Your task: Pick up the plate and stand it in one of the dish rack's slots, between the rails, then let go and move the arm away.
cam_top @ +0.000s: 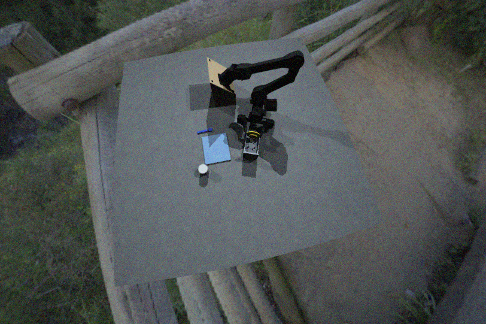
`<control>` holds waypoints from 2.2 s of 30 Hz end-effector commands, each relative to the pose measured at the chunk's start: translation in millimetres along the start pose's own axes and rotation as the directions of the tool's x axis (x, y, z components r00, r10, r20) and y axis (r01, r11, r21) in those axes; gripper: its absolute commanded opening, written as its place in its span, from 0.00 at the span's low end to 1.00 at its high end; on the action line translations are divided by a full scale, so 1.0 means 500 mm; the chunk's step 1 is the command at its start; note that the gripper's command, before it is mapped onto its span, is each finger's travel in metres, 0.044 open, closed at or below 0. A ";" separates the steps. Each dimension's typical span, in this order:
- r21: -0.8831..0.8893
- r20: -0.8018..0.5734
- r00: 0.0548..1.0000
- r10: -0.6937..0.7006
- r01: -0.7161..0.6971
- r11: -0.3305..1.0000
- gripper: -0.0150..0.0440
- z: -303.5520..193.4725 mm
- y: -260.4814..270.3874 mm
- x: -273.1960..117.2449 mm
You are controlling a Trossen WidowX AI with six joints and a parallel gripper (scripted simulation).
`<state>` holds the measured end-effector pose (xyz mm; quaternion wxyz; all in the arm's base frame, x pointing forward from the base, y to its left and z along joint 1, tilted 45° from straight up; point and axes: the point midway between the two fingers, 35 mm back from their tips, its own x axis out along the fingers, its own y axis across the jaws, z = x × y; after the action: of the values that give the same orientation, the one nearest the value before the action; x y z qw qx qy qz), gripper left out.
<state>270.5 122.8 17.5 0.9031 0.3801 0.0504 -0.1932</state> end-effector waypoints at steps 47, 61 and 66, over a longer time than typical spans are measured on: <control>0.012 -0.004 1.000 -0.002 0.002 1.000 0.93 0.169 0.025 0.012; -0.157 -0.038 0.997 -0.067 0.060 0.986 0.93 0.221 0.008 0.045; -0.300 -0.084 0.986 -0.147 0.115 0.947 0.93 0.217 -0.014 0.074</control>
<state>290.0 34.4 86.5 0.9267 0.2806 0.1207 -0.2188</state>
